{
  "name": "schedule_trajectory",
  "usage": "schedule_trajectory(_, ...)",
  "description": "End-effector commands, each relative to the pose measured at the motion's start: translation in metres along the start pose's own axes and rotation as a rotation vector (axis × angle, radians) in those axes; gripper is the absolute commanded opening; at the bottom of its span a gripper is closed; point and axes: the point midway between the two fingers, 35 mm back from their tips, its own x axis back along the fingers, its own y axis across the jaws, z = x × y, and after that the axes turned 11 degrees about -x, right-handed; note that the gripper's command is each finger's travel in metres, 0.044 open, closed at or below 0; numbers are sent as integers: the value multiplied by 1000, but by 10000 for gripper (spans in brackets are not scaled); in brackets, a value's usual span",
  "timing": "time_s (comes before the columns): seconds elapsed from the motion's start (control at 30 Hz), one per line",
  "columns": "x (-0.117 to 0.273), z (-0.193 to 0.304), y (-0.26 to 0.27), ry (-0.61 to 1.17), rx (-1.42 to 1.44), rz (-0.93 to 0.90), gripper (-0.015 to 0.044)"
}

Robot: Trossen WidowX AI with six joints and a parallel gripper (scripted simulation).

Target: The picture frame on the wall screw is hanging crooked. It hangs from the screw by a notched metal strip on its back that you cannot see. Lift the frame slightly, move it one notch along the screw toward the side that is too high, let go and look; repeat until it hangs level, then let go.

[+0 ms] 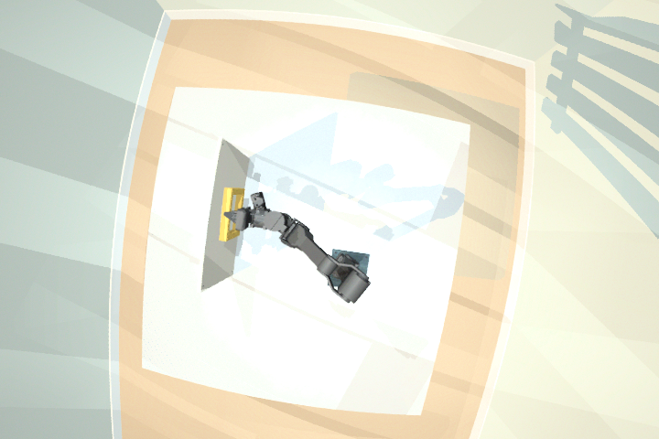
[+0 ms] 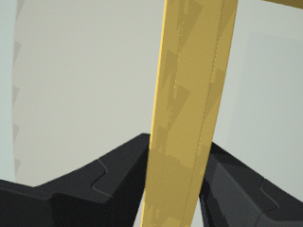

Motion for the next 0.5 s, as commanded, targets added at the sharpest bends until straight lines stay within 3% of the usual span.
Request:
schedule_trajectory(0.0, -1, 0, 5, 4, 4, -12, 0)
schedule_trajectory(0.47, -1, -3, 5, 4, 4, -12, 0)
